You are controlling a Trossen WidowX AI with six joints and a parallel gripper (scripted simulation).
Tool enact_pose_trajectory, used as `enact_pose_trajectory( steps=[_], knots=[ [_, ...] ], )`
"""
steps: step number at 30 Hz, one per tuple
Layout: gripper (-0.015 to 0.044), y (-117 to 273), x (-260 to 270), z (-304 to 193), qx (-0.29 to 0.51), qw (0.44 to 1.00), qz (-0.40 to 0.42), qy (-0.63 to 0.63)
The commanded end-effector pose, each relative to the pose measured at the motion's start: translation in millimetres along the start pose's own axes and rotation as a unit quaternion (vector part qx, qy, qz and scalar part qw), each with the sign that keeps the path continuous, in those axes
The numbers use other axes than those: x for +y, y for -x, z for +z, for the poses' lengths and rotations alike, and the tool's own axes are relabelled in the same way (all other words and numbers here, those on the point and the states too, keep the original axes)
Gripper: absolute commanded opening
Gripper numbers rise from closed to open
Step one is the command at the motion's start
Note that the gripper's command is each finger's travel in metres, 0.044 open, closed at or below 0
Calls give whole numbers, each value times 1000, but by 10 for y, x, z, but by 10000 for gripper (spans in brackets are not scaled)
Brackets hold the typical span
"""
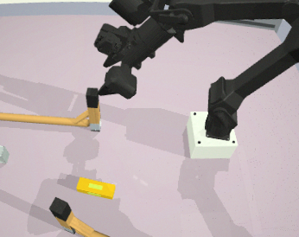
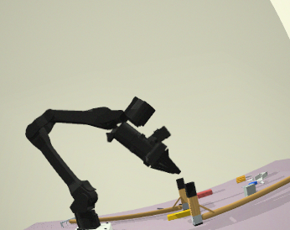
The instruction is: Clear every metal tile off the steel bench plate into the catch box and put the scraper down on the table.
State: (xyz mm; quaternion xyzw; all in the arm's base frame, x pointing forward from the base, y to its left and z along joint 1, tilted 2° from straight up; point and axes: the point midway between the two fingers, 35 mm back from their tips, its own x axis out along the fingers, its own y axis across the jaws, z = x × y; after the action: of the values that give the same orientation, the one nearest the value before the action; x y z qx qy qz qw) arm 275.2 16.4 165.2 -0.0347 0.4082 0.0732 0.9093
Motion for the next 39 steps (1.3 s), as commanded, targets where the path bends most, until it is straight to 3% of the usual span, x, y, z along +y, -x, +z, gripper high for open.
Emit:
enact_pose_trajectory(
  steps=[1,39],
  knots=[
    [440,-77,7,-71,2,1000,2,1],
    [440,-679,-2,-198,1,1000,2,1]
  ],
)
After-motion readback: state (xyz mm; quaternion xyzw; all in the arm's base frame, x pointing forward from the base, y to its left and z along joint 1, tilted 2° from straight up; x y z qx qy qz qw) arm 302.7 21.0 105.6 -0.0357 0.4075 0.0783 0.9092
